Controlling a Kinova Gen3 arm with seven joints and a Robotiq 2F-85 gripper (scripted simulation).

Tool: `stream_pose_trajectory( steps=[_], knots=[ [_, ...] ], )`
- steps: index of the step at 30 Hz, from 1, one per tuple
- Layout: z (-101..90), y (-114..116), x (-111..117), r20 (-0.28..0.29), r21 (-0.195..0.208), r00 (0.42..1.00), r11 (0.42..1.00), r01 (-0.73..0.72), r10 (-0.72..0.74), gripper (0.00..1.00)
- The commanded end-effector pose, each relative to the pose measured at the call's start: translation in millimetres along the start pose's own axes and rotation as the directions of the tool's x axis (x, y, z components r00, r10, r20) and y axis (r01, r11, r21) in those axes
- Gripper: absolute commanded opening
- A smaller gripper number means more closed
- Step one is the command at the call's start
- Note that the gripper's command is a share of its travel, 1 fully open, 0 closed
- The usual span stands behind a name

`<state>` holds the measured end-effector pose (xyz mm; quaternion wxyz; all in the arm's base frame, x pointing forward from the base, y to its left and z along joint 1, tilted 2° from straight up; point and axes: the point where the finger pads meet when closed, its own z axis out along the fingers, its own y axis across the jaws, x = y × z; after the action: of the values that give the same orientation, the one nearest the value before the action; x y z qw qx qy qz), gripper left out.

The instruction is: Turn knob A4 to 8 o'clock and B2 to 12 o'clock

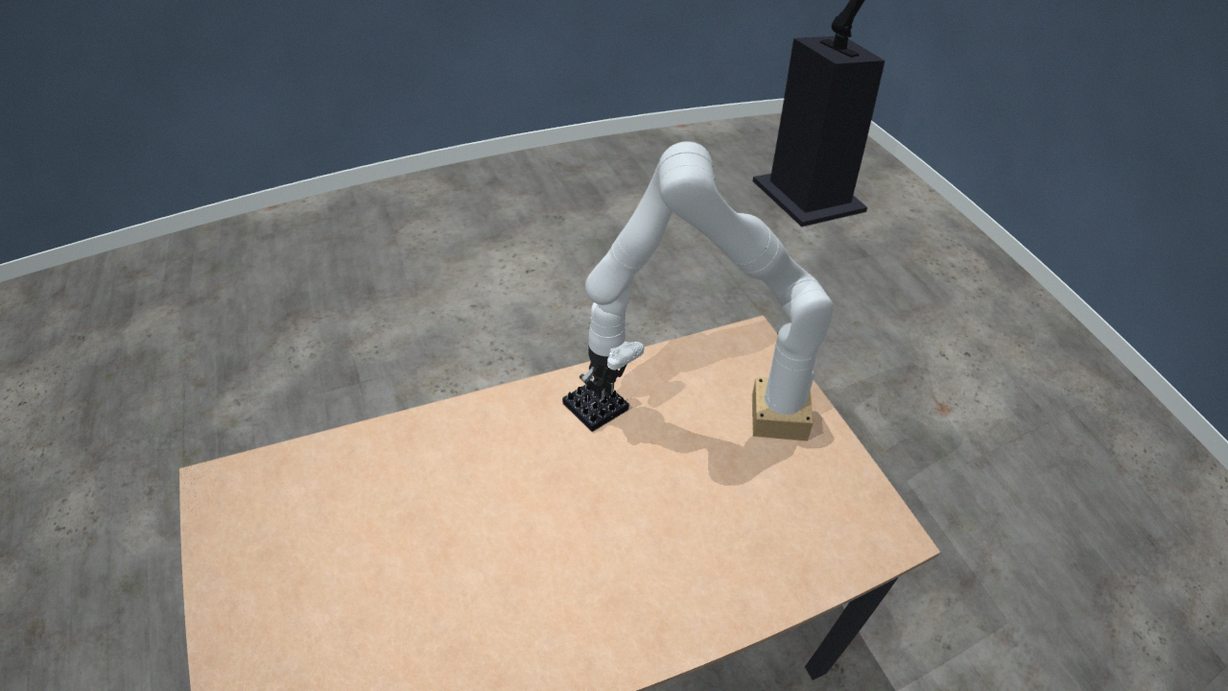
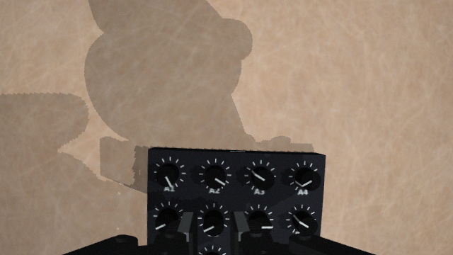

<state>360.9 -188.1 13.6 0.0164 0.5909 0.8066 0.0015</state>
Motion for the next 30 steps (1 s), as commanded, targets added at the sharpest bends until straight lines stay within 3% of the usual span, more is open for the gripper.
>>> stream_pose_trajectory(
  steps=[1, 30],
  knots=[
    [0.1, 0, 0, 0.001, -0.001, 1.0, 1.0, 0.0, 0.0, 0.19],
    [13.3, 0, 0, 0.001, -0.001, 1.0, 1.0, 0.0, 0.0, 0.19]
  ],
)
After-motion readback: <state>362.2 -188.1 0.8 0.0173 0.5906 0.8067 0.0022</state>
